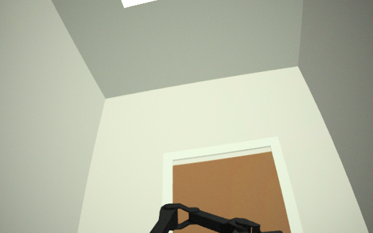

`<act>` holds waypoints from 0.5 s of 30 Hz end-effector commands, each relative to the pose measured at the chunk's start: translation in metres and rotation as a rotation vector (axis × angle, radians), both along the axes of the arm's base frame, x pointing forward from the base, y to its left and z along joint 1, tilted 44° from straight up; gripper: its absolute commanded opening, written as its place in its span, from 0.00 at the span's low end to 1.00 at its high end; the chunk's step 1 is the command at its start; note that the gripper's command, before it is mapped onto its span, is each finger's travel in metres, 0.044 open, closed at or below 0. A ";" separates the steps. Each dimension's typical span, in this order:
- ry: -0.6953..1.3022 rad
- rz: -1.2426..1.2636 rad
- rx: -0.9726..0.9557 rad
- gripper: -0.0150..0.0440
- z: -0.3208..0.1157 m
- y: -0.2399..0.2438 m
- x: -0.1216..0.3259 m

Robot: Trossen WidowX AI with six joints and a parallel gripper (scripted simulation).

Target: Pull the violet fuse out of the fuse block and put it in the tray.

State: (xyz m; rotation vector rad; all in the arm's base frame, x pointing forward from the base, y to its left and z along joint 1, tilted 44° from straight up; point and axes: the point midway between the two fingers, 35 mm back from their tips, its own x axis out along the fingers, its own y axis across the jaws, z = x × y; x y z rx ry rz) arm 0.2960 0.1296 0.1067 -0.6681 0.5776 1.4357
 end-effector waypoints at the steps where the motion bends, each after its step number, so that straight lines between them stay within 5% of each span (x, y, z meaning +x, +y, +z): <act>1: 0.005 -0.003 -0.002 0.25 -0.006 0.004 0.000; 12: 0.005 -0.004 0.000 0.25 -0.016 0.015 0.000; 15: 0.001 0.001 0.005 0.39 -0.013 0.014 0.000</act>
